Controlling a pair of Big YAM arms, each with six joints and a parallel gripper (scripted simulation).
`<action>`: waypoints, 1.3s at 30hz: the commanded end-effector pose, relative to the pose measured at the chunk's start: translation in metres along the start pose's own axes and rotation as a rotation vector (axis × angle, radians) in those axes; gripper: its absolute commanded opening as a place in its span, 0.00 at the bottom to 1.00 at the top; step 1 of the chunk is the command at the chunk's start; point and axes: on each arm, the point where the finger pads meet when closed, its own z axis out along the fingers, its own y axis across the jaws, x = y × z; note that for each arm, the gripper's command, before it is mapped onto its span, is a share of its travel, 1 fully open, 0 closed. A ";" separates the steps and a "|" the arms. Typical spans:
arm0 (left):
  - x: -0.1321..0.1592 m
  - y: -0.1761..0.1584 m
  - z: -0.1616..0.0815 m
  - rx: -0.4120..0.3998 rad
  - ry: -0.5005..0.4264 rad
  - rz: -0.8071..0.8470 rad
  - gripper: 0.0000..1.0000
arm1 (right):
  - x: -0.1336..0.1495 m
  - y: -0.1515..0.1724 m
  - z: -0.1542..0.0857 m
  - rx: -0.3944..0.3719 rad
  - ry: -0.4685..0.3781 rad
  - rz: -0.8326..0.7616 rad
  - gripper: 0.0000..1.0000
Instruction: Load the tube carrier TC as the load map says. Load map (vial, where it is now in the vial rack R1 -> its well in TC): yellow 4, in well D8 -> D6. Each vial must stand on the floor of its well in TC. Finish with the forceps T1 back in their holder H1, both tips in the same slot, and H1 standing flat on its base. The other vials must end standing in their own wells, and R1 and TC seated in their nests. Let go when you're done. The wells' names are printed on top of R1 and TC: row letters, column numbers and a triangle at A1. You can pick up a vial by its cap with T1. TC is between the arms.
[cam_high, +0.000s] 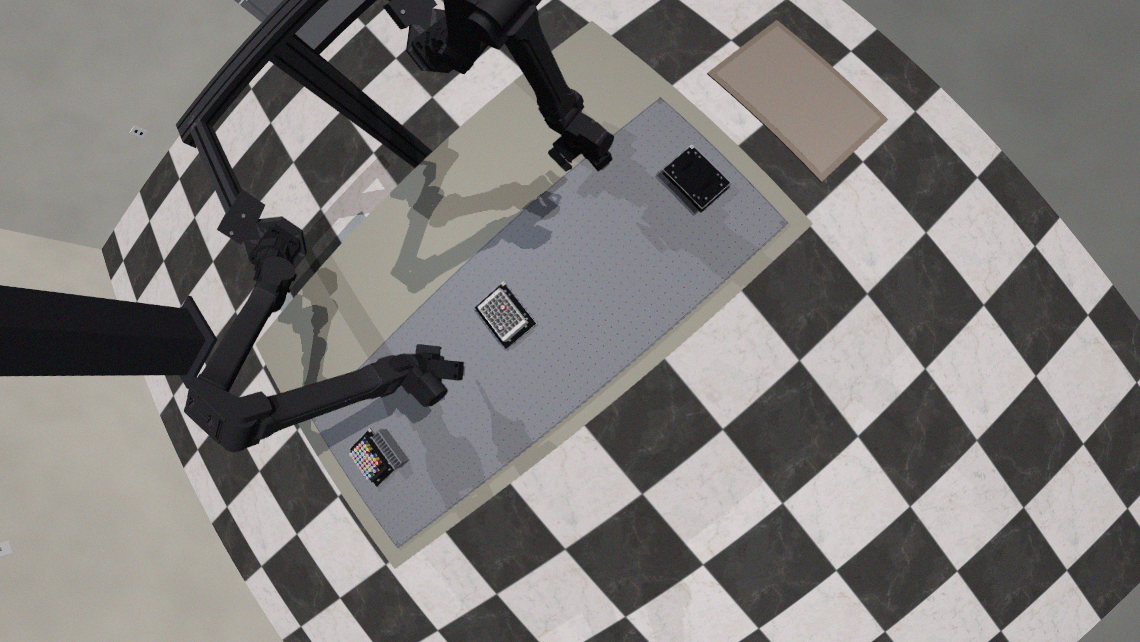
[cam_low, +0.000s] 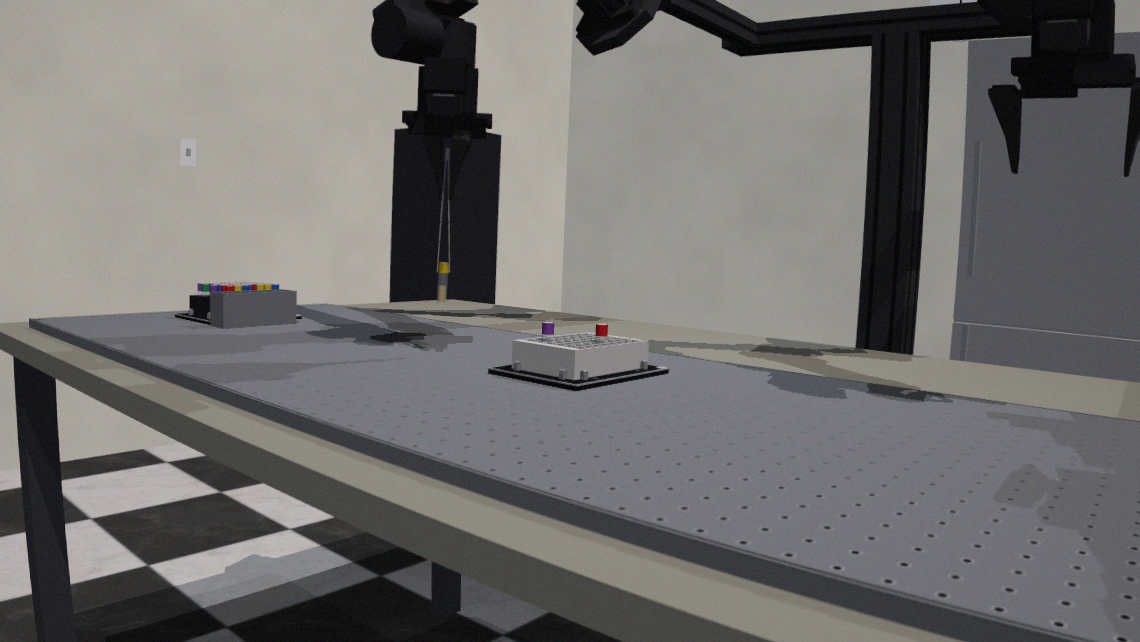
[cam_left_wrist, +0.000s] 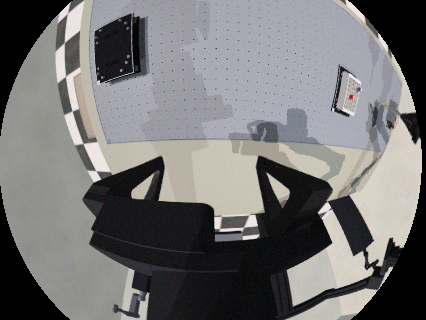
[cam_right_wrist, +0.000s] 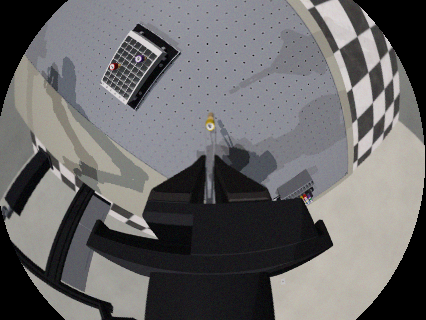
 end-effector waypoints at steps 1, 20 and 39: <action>-0.015 0.006 -0.007 -0.015 -0.049 0.012 1.00 | -0.014 0.010 0.000 -0.004 -0.023 0.013 0.09; -0.015 0.006 -0.007 -0.015 -0.049 0.012 1.00 | -0.032 0.032 -0.003 -0.003 -0.026 0.014 0.09; -0.015 0.006 -0.007 -0.015 -0.049 0.012 1.00 | -0.045 0.059 -0.004 -0.017 -0.008 0.002 0.09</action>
